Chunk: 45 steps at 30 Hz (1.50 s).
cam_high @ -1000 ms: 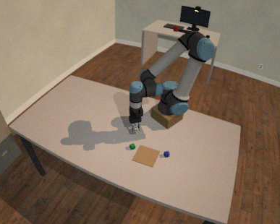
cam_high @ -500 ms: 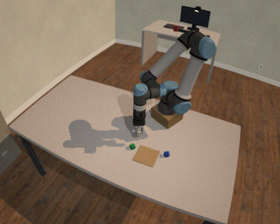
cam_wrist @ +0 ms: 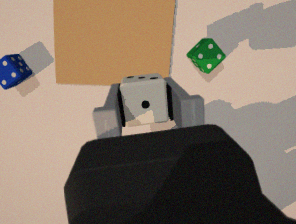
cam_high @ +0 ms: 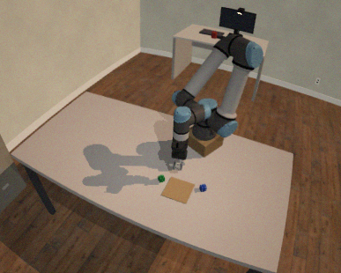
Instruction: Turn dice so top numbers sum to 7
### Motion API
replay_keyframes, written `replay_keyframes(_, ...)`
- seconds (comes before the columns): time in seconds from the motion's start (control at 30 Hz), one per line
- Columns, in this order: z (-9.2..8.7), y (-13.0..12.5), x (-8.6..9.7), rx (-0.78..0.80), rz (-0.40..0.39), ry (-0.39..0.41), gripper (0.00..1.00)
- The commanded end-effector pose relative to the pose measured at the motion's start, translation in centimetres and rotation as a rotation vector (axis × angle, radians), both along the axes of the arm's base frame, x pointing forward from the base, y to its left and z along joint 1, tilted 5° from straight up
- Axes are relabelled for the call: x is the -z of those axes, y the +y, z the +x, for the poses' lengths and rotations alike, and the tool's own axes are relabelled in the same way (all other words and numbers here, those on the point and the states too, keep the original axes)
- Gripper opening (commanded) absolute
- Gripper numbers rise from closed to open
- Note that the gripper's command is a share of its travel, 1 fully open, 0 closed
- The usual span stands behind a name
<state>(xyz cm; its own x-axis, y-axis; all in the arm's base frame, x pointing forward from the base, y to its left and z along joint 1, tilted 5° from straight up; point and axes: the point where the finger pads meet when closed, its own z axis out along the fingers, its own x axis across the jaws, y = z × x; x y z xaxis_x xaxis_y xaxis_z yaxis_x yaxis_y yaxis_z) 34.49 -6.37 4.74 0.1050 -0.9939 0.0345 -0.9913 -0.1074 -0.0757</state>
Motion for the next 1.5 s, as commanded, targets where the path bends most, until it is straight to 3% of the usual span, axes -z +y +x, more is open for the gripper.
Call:
replay_keyframes(0.0,0.6,1.7,-0.1,0.11,-0.005,0.006,0.57)
replay_keyframes(0.37,0.9,3.2,-0.1,0.19,0.001,0.003,0.57)
replay_keyframes(1.03,0.9,3.3,0.0,0.193,0.001,0.003,0.57)
replay_keyframes(1.47,1.1,3.2,2.1,0.194,0.001,0.003,0.57)
